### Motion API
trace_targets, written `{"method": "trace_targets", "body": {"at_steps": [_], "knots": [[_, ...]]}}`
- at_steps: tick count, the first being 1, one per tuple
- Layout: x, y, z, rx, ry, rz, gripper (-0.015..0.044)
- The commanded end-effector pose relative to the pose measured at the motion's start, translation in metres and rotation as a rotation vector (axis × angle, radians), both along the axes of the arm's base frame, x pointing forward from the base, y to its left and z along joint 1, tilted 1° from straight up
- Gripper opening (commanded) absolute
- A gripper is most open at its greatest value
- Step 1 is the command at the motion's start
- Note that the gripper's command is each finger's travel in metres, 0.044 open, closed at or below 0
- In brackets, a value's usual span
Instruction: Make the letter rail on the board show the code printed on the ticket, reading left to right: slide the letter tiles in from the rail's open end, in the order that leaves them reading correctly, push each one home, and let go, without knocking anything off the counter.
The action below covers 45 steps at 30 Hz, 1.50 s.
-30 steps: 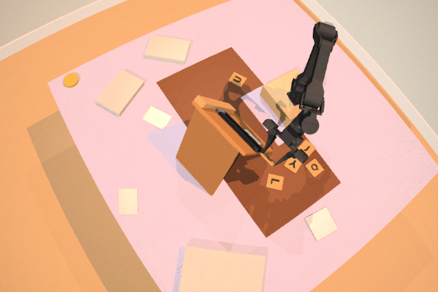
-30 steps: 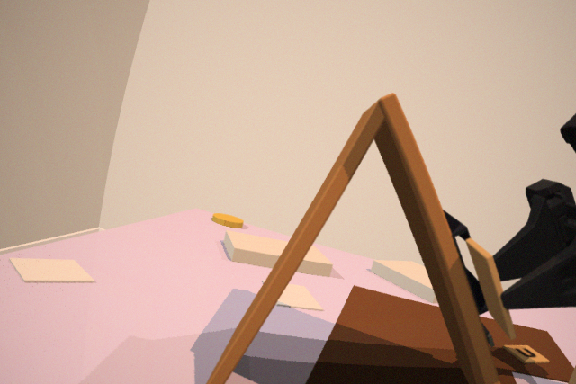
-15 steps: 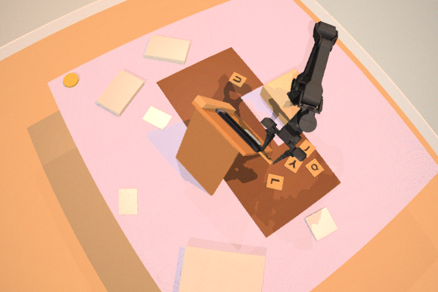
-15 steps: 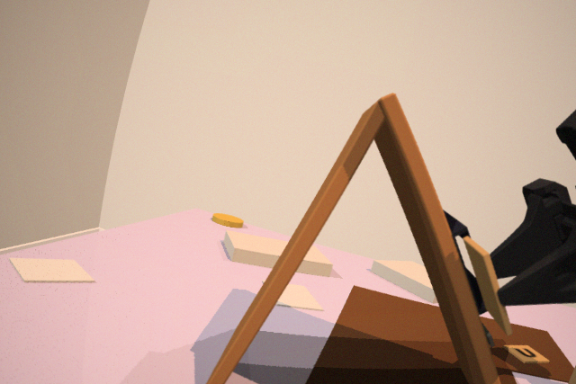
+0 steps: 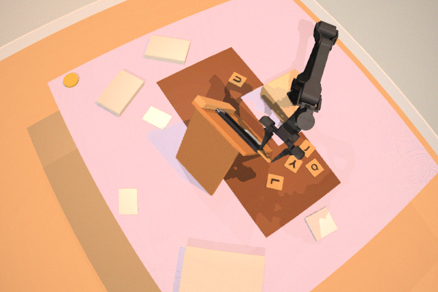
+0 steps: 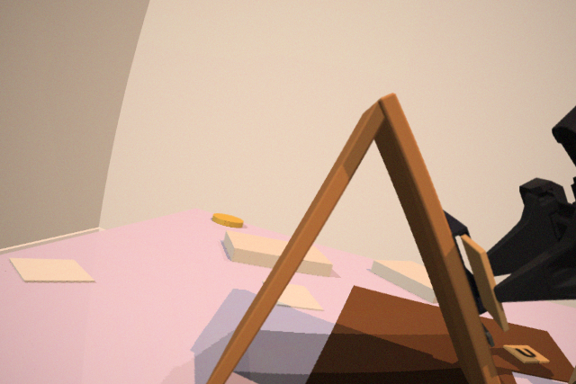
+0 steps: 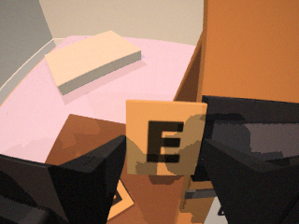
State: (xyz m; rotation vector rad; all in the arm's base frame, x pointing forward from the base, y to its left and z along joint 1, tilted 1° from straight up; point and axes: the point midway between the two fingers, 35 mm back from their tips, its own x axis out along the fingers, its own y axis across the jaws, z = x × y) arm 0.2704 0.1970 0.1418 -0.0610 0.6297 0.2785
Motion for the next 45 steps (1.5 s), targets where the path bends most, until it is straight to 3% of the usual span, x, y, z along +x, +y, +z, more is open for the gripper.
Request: {"method": "trace_targets", "body": {"at_steps": [1,45], "knots": [[0.001,-0.002,0.000,-0.001,-0.001,0.003,0.0000],[0.007,-0.023,-0.001,-0.003,-0.002,0.003,0.0000]]}}
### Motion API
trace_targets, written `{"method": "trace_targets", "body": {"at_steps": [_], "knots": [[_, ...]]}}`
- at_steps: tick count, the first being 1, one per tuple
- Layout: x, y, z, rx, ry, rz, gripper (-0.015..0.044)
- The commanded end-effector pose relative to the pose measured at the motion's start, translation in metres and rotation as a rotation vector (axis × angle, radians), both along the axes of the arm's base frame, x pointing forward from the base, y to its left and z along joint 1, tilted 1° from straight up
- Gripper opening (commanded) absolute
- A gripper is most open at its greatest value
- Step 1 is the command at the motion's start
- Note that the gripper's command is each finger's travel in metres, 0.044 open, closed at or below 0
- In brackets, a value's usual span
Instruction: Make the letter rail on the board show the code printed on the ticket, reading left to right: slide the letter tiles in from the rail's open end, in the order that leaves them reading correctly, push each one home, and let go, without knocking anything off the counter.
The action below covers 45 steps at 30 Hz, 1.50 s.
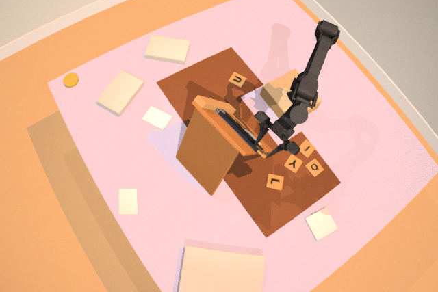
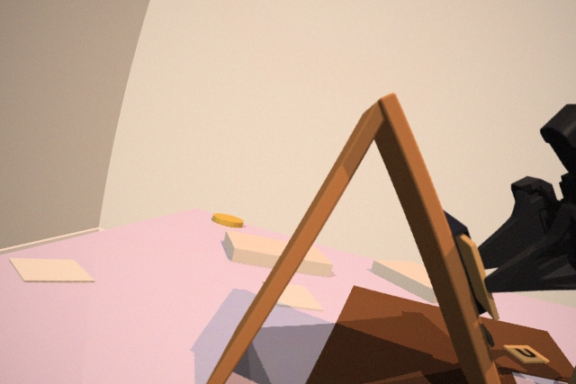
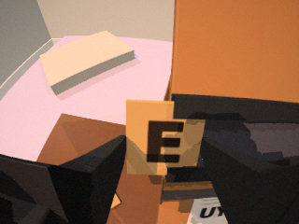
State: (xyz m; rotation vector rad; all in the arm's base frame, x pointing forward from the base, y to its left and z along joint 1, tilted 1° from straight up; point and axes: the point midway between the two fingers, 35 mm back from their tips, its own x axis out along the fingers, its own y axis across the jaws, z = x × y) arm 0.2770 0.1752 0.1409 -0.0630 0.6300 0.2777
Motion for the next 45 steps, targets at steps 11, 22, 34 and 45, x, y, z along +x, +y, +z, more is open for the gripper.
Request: {"method": "trace_targets", "body": {"at_steps": [11,22,34,45], "knots": [[0.002,-0.007,0.000,-0.001,-0.002,0.003,0.0000],[0.004,-0.012,0.000,-0.002,-0.002,0.003,0.0000],[0.006,-0.018,-0.001,-0.002,-0.002,0.003,0.0000],[0.006,-0.021,-0.001,-0.002,-0.002,0.003,0.0000]]}}
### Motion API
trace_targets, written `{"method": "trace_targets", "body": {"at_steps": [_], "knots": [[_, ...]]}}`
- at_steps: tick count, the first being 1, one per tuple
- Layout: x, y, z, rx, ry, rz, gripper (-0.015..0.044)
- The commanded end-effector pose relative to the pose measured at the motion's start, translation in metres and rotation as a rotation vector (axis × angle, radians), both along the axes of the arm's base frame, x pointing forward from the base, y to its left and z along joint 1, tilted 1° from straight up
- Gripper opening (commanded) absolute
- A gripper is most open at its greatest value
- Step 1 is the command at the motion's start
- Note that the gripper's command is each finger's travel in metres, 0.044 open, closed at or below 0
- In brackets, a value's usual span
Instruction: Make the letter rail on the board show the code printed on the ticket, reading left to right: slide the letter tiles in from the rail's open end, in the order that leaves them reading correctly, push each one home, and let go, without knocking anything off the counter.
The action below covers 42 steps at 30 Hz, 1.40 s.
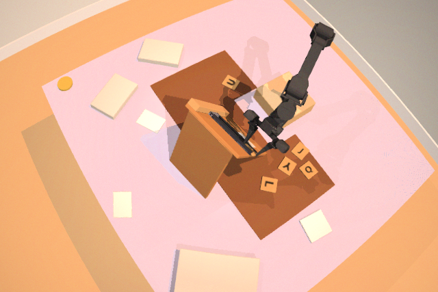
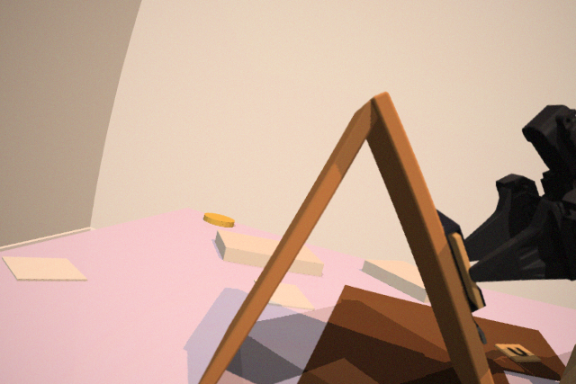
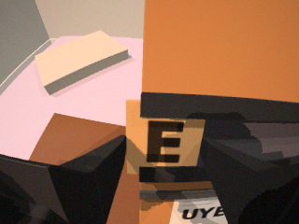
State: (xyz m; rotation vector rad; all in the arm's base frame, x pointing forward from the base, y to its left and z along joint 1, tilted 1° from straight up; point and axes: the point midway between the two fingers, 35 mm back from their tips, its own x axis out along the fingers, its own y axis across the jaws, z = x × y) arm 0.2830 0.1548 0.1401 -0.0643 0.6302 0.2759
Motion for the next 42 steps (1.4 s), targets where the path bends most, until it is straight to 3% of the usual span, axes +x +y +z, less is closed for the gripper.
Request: {"method": "trace_targets", "body": {"at_steps": [1,42], "knots": [[0.000,-0.001,0.000,-0.001,-0.002,0.004,0.0000],[0.006,-0.021,0.000,-0.002,-0.003,0.004,0.0000]]}}
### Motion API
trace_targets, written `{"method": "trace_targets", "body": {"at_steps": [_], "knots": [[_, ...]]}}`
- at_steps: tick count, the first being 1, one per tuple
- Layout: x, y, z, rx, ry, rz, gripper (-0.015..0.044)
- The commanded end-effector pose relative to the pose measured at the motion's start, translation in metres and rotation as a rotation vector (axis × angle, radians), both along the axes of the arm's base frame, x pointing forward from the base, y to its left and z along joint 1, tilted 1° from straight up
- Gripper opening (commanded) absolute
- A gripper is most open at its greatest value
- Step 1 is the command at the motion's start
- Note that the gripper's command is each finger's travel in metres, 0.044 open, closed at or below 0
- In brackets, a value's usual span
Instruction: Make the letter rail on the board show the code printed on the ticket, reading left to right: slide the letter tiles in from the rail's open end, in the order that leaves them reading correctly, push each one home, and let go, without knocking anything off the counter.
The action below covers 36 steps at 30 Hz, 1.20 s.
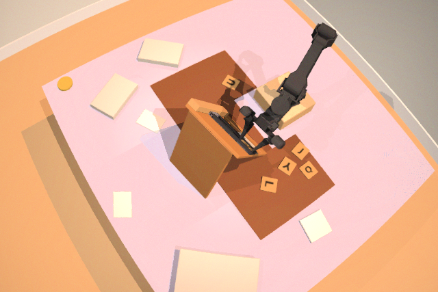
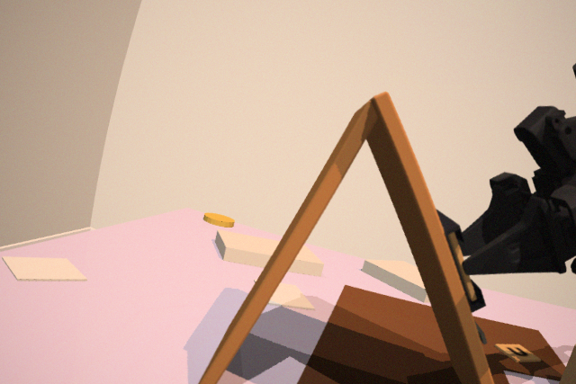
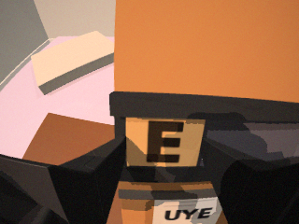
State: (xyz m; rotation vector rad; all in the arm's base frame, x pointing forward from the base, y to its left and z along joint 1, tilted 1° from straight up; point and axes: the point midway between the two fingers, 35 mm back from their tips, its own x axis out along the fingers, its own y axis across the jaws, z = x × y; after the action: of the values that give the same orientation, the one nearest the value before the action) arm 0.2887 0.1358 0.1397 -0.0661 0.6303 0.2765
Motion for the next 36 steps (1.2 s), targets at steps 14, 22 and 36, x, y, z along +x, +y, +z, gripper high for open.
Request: {"method": "trace_targets", "body": {"at_steps": [14,22,36], "knots": [[0.003,-0.008,0.000,-0.001,-0.003,0.003,0.0000],[0.004,-0.012,0.000,-0.002,-0.003,0.003,0.0000],[0.006,-0.018,0.000,-0.002,-0.003,0.003,0.0000]]}}
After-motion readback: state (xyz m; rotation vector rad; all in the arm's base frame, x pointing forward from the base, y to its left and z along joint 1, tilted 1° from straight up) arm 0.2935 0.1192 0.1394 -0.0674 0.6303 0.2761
